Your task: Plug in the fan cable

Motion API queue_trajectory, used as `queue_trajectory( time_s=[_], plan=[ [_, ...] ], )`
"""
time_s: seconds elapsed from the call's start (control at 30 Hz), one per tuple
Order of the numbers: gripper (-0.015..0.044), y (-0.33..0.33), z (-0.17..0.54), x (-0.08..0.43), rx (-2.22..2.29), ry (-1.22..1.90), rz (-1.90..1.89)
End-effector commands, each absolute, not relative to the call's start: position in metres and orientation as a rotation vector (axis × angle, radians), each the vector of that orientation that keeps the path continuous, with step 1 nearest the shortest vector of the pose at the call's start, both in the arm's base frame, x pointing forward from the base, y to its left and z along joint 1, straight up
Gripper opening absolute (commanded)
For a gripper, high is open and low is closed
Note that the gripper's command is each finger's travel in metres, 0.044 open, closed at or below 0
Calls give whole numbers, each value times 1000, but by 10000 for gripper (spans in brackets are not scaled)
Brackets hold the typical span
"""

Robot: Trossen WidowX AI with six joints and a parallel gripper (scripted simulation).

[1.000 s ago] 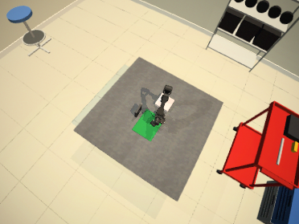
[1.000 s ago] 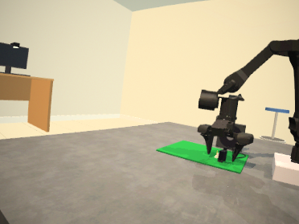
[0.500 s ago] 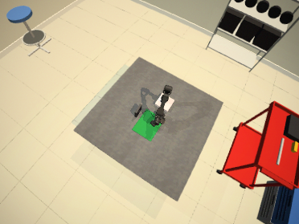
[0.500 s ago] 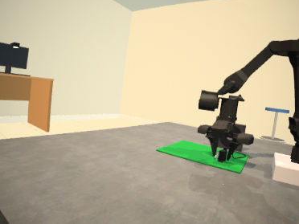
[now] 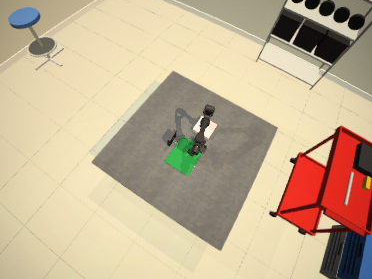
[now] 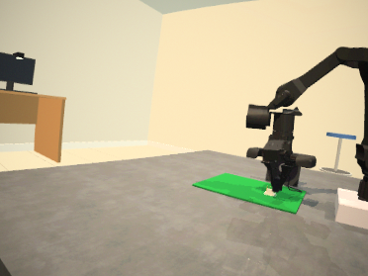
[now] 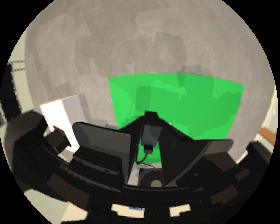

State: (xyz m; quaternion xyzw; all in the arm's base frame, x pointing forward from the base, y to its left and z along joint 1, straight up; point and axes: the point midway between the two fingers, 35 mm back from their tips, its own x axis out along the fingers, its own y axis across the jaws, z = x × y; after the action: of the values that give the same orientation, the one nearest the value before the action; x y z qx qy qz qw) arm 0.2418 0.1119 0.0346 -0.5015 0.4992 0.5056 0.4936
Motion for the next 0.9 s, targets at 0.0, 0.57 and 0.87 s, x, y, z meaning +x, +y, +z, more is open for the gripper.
queue_trajectory(
  time_s=[0.0,0.57,0.87],
  plan=[
    [0,115,60,248,-1218,1175,1211],
    [0,103,59,255,-896,1350,896],
    [0,94,59,260,-658,1441,663]
  ],
)
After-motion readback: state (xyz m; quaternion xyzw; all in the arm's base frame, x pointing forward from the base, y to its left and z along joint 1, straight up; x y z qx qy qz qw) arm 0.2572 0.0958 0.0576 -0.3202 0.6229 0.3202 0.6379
